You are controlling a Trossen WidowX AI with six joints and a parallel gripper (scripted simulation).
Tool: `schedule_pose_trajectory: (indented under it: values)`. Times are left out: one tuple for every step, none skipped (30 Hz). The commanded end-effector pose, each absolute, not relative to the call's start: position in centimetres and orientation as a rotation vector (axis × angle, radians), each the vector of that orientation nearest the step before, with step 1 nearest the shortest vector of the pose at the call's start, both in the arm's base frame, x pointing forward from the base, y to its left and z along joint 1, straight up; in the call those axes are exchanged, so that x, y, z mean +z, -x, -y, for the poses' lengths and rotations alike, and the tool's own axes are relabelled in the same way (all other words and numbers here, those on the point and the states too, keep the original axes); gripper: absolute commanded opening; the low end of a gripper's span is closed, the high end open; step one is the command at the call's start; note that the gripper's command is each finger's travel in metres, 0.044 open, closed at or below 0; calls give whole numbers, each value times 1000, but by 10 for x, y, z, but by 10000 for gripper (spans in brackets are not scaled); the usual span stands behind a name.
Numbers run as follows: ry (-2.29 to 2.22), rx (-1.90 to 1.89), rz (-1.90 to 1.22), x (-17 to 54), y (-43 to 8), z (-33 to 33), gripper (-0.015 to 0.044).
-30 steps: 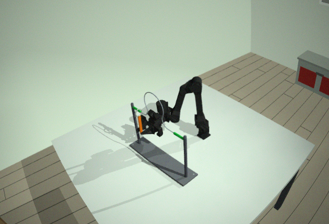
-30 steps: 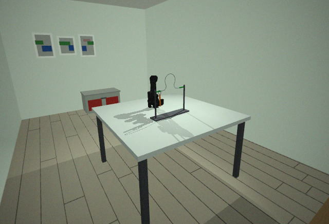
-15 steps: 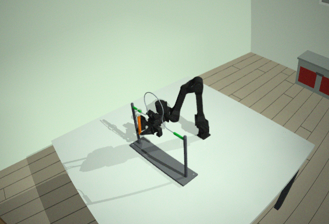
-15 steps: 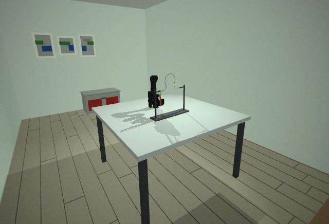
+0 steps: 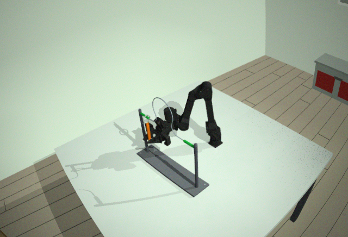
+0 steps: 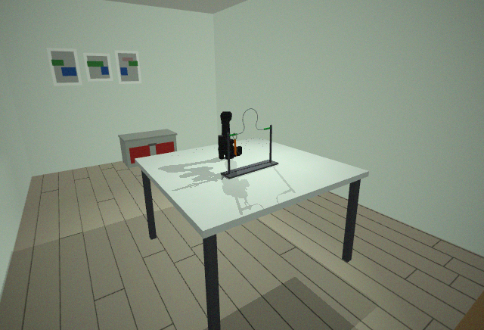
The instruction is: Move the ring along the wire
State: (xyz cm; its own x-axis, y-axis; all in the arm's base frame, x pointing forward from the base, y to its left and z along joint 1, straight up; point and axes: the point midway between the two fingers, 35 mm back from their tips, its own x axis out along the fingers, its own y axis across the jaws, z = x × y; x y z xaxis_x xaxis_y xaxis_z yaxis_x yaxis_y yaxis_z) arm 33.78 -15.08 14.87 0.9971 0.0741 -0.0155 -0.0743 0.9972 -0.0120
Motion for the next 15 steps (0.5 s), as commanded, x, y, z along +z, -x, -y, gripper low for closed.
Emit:
schedule_pose_trajectory:
  values:
    - [17,75,-30,149,-335,151,160]
    - [17,75,-27,149,-336,151,160]
    - [17,75,-23,149,-336,151,160]
    - [17,75,-17,149,-337,151,160]
    - [17,75,-10,149,-338,151,160]
    - [17,75,-2,149,-339,151,160]
    - [17,75,7,149,-340,150,160]
    - [16,75,17,149,-342,150,160]
    - [16,76,29,149,-343,150,160]
    - [15,76,38,149,-344,150,160]
    - [15,77,44,149,-345,149,160]
    - [15,77,42,149,-345,149,160]
    - [15,76,39,149,-344,150,160]
    - [16,76,35,149,-344,150,160]
    - [16,76,29,149,-343,150,160]
